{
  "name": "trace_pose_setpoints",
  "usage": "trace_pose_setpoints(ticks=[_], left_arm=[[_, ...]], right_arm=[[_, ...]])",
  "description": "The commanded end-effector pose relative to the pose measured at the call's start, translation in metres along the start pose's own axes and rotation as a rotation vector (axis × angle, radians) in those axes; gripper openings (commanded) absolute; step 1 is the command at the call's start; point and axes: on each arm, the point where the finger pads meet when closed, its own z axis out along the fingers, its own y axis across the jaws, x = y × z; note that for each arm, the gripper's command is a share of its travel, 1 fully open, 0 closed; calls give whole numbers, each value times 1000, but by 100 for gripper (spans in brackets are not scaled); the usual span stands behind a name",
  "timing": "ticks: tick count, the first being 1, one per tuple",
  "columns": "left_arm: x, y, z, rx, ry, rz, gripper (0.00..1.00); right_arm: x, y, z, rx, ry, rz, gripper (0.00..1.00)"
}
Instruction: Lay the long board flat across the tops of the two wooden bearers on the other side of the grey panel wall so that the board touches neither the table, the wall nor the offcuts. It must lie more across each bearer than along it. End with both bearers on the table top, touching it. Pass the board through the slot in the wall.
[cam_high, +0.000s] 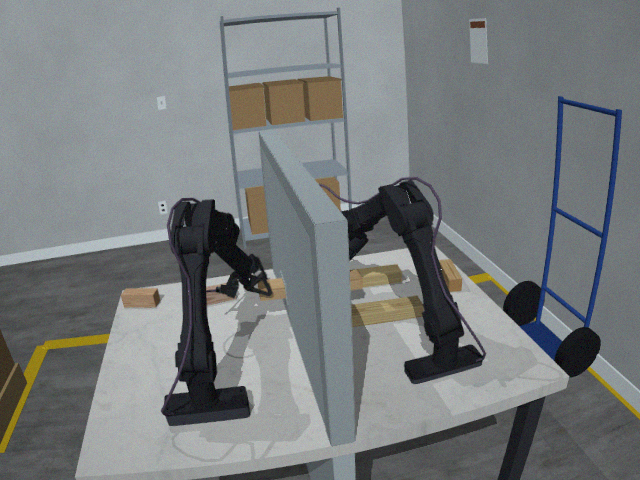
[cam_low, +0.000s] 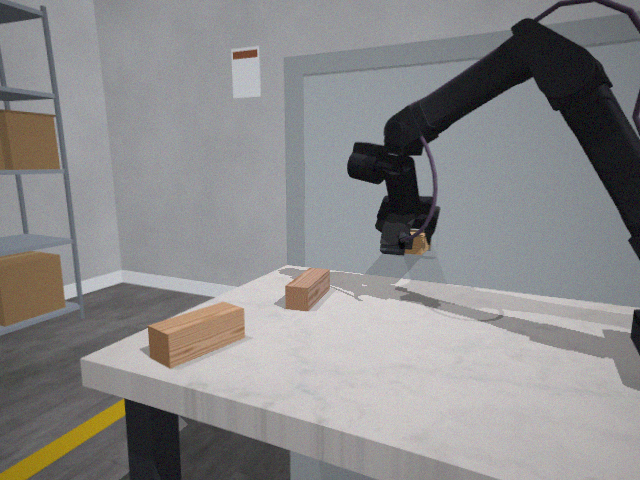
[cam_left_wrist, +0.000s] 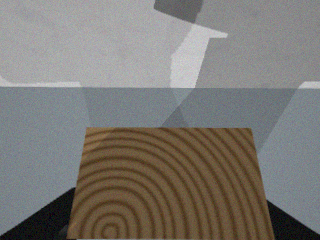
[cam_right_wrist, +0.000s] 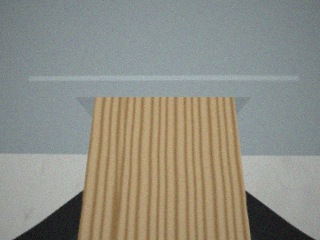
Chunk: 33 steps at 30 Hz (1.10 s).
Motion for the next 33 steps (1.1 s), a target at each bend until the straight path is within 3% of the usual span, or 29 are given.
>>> trace_pose_setpoints(ticks=[1, 6, 8, 13, 16, 33], left_arm=[[24, -5, -35, 45, 39, 42, 78], [28, -1, -28, 30, 38, 49, 78], [26, -11, -45, 71, 45, 50, 78], [26, -3, -31, 33, 38, 42, 78], [25, -11, -47, 72, 45, 47, 78], [23, -3, -68, 46, 40, 41, 78]], right_arm=[[-20, -9, -13, 24, -39, -18, 0], [-20, -9, -13, 24, -39, -18, 0], [-20, -9, -13, 24, -39, -18, 0], [-20, -9, -13, 24, -39, -18, 0], [-20, -9, -13, 24, -39, -18, 0], [-20, -9, -13, 24, -39, -18, 0]])
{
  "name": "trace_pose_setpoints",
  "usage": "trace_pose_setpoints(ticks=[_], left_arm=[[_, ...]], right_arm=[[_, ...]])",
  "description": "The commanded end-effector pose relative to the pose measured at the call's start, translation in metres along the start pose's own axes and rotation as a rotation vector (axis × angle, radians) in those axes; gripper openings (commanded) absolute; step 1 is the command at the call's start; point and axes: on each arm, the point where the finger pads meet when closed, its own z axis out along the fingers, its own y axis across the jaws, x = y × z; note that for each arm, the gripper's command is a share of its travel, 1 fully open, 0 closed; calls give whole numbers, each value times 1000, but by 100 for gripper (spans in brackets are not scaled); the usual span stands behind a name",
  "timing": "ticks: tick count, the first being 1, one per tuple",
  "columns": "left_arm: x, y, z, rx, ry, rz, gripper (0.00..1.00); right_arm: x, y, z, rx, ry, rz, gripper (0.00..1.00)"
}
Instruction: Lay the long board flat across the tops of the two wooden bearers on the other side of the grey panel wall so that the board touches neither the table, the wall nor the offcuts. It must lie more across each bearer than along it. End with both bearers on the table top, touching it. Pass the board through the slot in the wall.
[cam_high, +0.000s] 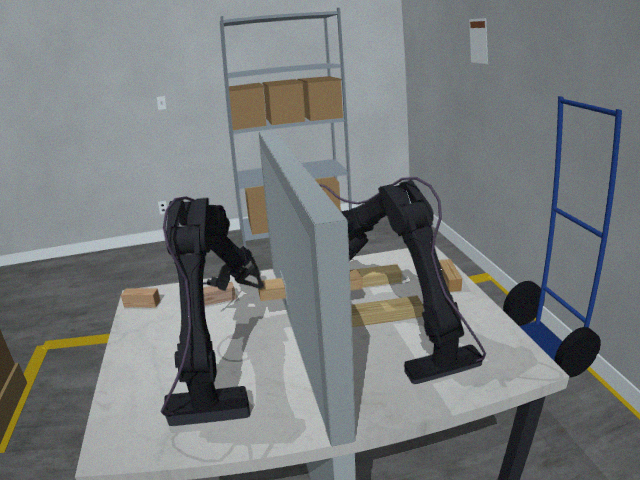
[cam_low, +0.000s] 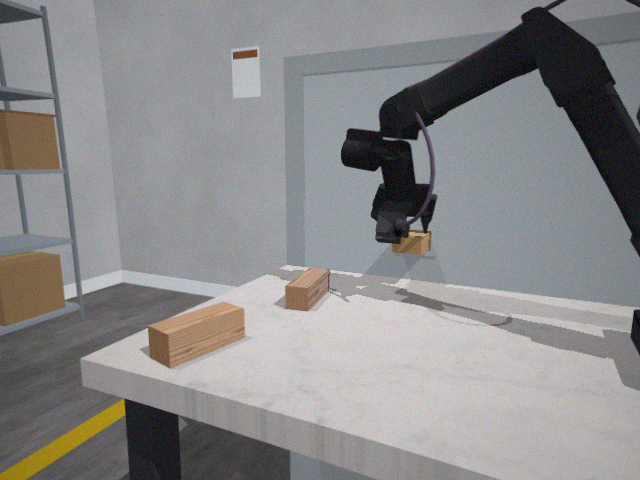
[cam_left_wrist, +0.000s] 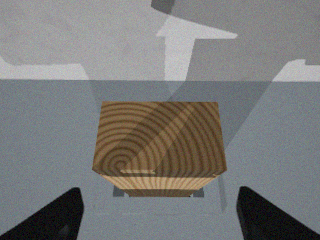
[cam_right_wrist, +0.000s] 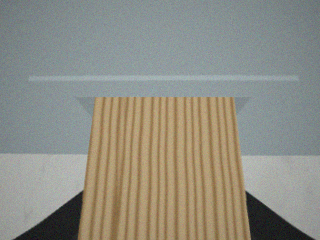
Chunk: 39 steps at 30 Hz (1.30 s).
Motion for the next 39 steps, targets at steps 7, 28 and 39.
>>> trace_pose_setpoints(ticks=[7, 28, 39], left_arm=[[23, 9, -71, 27, 39, 44, 78], [25, -47, -165, 547, -340, 903, 78], [31, -48, -223, 715, -643, 1245, 78]], right_arm=[[-20, -9, -13, 24, -39, -18, 0], [-20, -9, -13, 24, -39, -18, 0], [-20, -9, -13, 24, -39, -18, 0]])
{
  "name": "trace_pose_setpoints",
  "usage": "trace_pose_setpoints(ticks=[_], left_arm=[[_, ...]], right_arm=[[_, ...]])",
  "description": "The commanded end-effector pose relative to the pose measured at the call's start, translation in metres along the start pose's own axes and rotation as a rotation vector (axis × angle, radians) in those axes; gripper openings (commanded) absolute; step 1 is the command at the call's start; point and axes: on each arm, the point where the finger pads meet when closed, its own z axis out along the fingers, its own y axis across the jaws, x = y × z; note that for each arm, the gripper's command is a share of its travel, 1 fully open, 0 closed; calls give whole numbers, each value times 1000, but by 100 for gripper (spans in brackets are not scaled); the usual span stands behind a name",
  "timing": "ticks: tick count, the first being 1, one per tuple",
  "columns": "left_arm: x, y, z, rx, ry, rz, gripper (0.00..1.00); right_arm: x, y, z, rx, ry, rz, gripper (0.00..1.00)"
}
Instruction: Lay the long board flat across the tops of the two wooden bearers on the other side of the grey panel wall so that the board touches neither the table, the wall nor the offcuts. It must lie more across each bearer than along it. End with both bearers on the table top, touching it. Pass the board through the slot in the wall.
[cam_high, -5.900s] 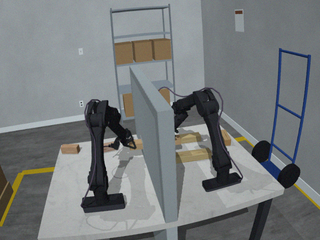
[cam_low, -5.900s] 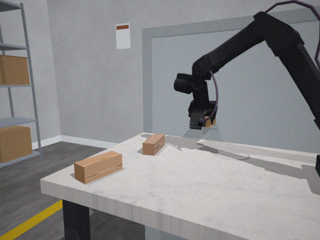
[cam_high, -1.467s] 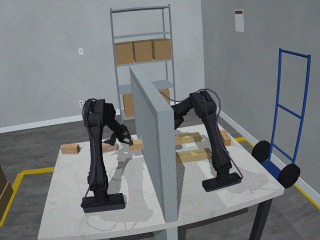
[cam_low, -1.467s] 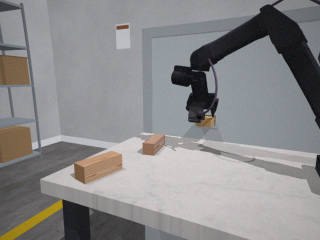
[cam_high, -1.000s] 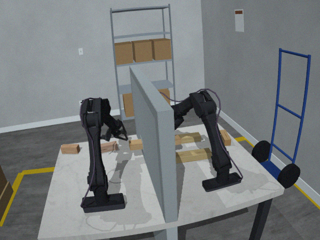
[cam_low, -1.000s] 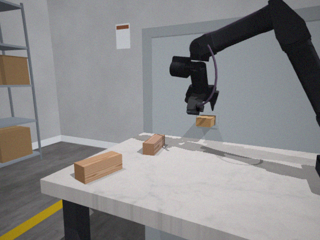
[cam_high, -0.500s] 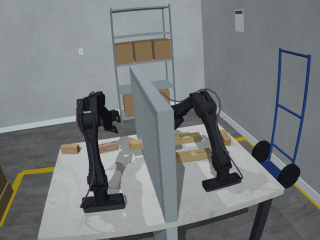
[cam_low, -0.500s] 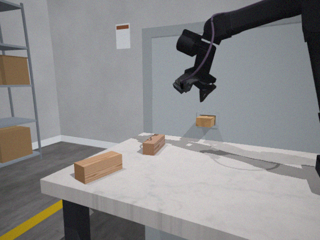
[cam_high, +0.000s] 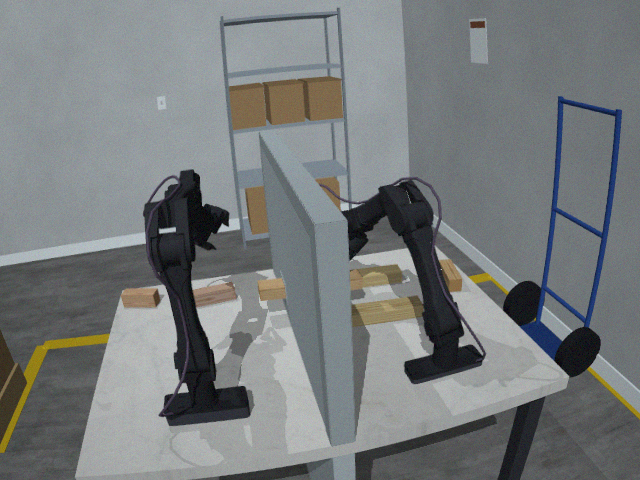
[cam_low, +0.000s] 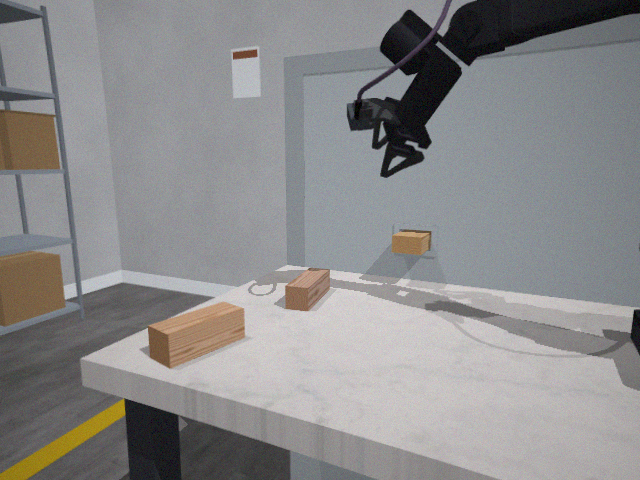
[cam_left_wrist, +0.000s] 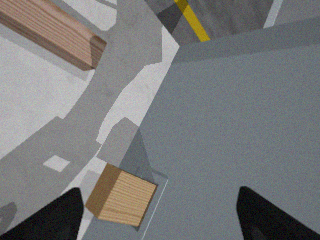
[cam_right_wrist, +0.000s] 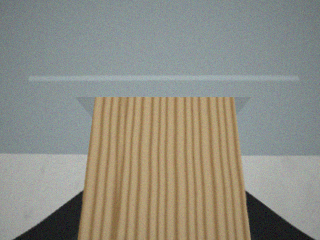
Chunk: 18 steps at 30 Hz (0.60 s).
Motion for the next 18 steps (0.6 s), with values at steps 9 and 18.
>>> trace_pose_setpoints(ticks=[9, 18], left_arm=[[-49, -43, -67, 185, -405, 461, 78], [-67, -57, -143, 161, -716, 751, 78]], right_arm=[[-20, -9, -13, 24, -39, -18, 0], [-20, -9, -13, 24, -39, -18, 0]])
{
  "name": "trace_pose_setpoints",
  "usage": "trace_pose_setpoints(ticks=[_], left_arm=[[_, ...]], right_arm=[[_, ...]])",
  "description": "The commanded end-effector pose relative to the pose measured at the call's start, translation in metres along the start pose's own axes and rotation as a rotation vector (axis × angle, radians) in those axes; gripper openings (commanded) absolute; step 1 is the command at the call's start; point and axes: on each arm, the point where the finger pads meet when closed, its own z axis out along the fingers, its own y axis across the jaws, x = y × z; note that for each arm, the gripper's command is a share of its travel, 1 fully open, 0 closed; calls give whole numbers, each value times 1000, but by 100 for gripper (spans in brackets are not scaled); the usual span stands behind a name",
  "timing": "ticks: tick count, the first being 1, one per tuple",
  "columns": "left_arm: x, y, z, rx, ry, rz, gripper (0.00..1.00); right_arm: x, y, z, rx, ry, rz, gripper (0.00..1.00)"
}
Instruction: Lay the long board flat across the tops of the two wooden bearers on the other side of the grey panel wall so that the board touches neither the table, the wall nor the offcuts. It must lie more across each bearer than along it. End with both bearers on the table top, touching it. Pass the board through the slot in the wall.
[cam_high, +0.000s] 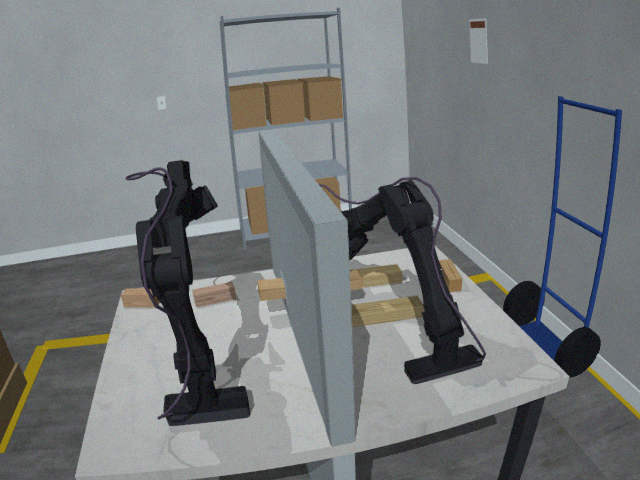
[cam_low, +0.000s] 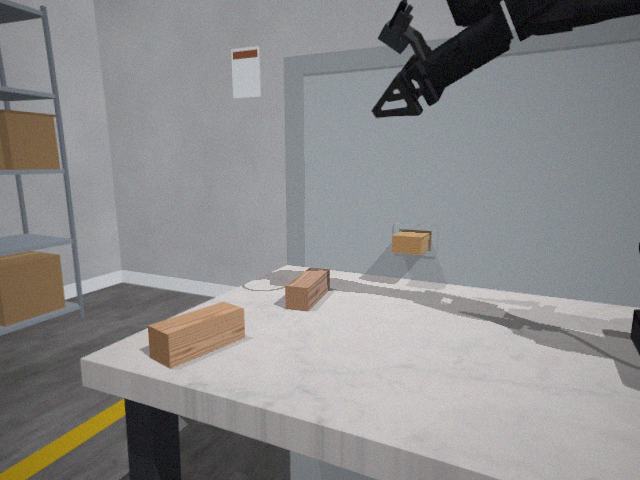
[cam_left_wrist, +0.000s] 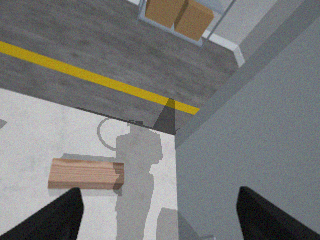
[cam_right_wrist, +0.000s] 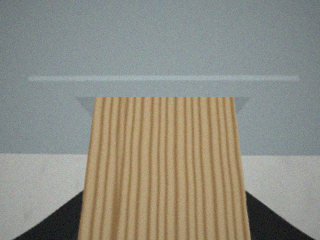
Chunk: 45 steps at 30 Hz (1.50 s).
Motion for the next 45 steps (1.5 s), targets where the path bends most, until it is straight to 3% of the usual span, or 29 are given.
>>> trace_pose_setpoints(ticks=[1, 4, 7, 8, 9, 12, 15, 18, 20, 24, 25, 27, 28, 30, 31, 34, 35, 45], left_arm=[[-63, -9, -38, 23, -300, 218, 78], [-71, -9, -54, 6, -404, 313, 78], [-71, -7, -54, -4, -415, 340, 78], [-90, -11, -82, -34, -524, 404, 78], [-98, -10, -96, -65, -550, 445, 78], [-90, -1, -97, -120, -591, 543, 78], [-75, 0, -78, -65, -512, 477, 78], [-91, -13, -107, -37, -601, 468, 78], [-88, -7, -80, -46, -550, 464, 78], [-93, -16, -94, -27, -583, 461, 78], [-89, -17, -80, -18, -554, 452, 78], [-92, -18, -86, -19, -567, 454, 78], [-77, -8, -73, -37, -526, 445, 78], [-82, -8, -83, -44, -551, 444, 78], [-69, -1, -67, -57, -504, 438, 78], [-92, -10, -88, -53, -572, 439, 78], [-92, -10, -88, -53, -572, 439, 78], [-92, -10, -88, -52, -572, 442, 78]], right_arm=[[-20, -9, -13, 24, -39, -18, 0], [-20, -9, -13, 24, -39, -18, 0], [-20, -9, -13, 24, -39, -18, 0], [-20, -9, -13, 24, -39, -18, 0], [-20, -9, -13, 24, -39, -18, 0], [-20, -9, -13, 24, -39, -18, 0], [-20, -9, -13, 24, -39, -18, 0], [-20, -9, -13, 24, -39, -18, 0], [-20, -9, -13, 24, -39, -18, 0], [-20, -9, -13, 24, -39, -18, 0], [-20, -9, -13, 24, -39, -18, 0], [-20, -9, -13, 24, -39, -18, 0], [-20, -9, -13, 24, -39, -18, 0], [-20, -9, -13, 24, -39, -18, 0], [-20, -9, -13, 24, -39, -18, 0], [-20, -9, -13, 24, -39, -18, 0], [-18, -6, -24, 27, -36, -38, 0], [2, 5, -30, 1, -20, -5, 0]])
